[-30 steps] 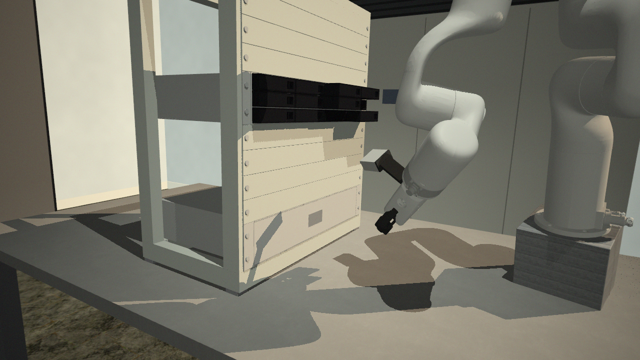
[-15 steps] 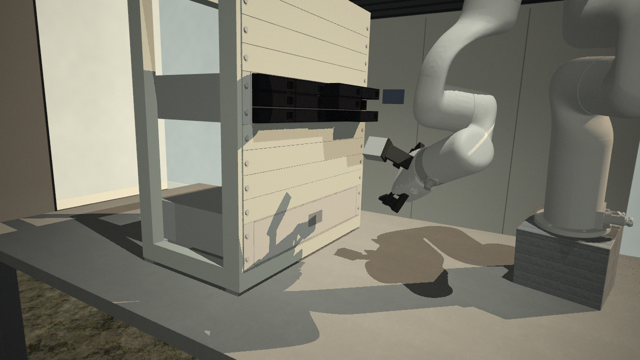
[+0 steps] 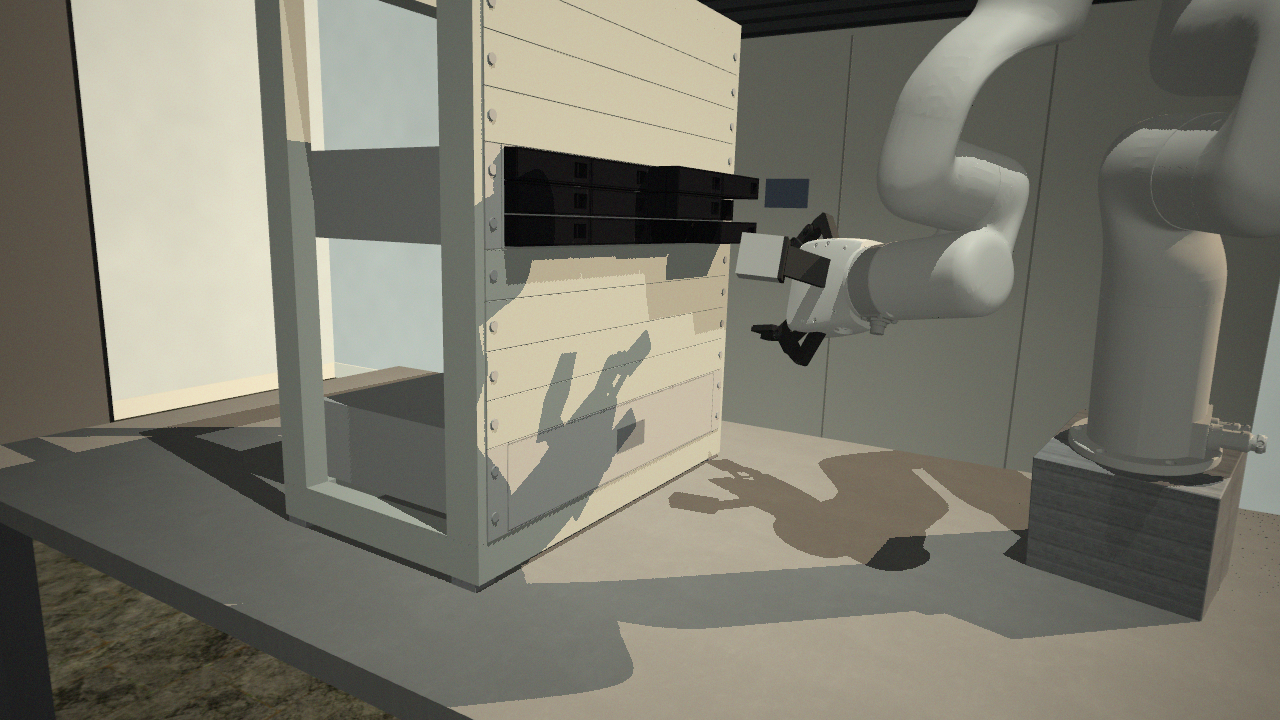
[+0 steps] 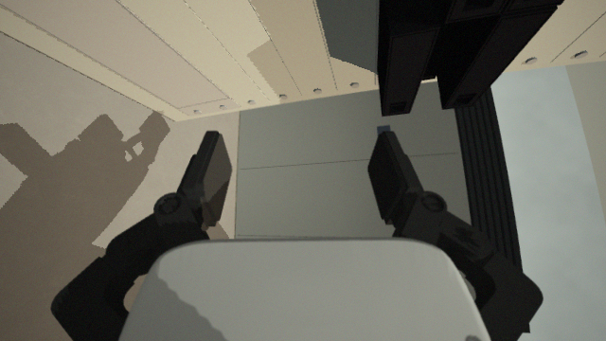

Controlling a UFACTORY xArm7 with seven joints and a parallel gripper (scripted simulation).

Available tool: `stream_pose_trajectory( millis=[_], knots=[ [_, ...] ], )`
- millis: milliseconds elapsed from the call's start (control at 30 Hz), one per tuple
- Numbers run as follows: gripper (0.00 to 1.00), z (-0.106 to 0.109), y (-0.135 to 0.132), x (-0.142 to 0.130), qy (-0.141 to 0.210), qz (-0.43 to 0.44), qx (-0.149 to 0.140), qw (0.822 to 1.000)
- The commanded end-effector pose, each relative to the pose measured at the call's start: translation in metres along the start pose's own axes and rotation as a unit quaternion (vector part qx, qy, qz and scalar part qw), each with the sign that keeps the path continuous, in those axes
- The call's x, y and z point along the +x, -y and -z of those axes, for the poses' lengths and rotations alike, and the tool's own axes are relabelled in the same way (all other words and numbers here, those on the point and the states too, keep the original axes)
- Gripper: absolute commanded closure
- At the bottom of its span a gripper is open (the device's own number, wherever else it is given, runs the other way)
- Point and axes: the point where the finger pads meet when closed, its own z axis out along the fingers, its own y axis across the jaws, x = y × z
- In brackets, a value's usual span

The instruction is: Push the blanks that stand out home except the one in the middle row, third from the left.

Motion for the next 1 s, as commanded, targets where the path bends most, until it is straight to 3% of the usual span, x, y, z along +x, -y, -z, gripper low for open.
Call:
stream_pose_trajectory(
  millis=[0,500,967],
  knots=[
    [0.00,0.000,-0.017,0.007,-0.032,0.026,0.002,0.999],
    [0.00,0.017,-0.063,0.040,-0.148,0.112,-0.032,0.982],
    [0.00,0.033,-0.073,0.056,-0.210,0.139,-0.041,0.967]
  ],
)
